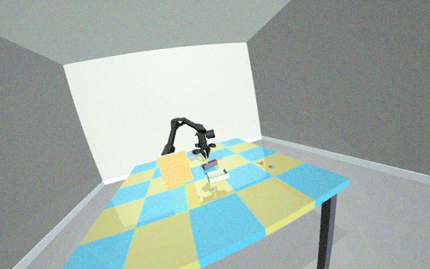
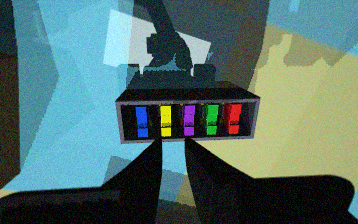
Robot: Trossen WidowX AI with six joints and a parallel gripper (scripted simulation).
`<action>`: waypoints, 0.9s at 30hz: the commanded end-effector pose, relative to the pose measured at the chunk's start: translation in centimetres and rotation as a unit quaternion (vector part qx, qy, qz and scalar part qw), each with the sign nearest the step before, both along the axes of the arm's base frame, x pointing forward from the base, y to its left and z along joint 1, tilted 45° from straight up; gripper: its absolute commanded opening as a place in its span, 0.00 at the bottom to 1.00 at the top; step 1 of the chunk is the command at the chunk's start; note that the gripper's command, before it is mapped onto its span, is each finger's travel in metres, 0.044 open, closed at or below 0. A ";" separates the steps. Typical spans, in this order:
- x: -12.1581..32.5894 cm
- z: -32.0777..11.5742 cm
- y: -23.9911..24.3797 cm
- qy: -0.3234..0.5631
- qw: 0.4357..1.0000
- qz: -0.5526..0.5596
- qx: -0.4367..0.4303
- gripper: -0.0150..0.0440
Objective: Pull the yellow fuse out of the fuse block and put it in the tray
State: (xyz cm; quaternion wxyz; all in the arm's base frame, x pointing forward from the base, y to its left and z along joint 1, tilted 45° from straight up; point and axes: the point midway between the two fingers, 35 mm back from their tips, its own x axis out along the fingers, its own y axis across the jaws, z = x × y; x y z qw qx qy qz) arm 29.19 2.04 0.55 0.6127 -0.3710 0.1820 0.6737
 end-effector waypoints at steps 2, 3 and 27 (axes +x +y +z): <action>-0.1 -0.4 0.4 0.000 1.000 0.004 0.007 0.38; -0.1 -0.4 0.4 0.000 1.000 0.004 0.007 0.38; -0.3 -2.2 2.0 0.000 1.000 0.004 0.007 0.38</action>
